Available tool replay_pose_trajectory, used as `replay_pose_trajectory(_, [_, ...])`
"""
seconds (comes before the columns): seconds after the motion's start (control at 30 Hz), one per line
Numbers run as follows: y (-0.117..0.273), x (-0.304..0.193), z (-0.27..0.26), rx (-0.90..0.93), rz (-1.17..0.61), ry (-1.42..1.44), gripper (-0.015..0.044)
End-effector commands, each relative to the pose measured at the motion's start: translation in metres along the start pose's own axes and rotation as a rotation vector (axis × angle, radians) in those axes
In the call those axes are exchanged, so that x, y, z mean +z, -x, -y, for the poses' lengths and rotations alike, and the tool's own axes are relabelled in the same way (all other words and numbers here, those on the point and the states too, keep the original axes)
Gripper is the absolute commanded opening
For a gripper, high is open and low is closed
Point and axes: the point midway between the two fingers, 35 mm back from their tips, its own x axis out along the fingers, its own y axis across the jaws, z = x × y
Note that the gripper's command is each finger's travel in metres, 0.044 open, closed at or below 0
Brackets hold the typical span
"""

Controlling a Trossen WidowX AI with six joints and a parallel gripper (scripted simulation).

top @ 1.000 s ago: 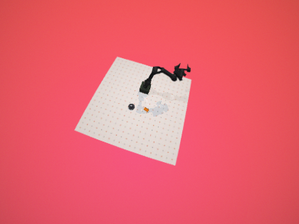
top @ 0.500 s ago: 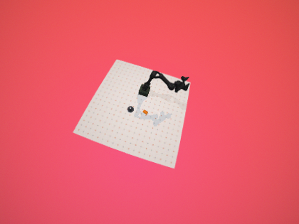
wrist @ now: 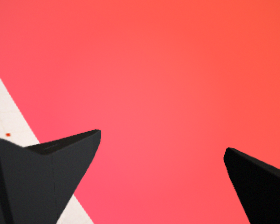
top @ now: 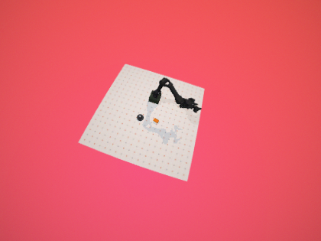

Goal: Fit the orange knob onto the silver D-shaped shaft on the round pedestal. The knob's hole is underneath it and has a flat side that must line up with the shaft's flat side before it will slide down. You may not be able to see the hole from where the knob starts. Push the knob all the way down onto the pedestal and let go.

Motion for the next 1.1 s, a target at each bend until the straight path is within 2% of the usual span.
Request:
replay_pose_trajectory(0.0, [0.035, -0.069, 0.011, -0.110, -0.219, -0.543, 0.0440])
replay_pose_trajectory(0.3, [0.110, -0.157, 0.010, -0.466, -0.472, -1.397, 0.0440])
replay_pose_trajectory(0.57, [0.191, -0.214, -0.014, -0.969, -0.570, -2.080, 0.0440])
replay_pose_trajectory(0.83, [0.276, -0.244, -0.056, -1.693, -0.475, -2.608, 0.0440])
replay_pose_trajectory(1.07, [0.352, -0.250, -0.098, -2.502, -0.196, -2.798, 0.0440])
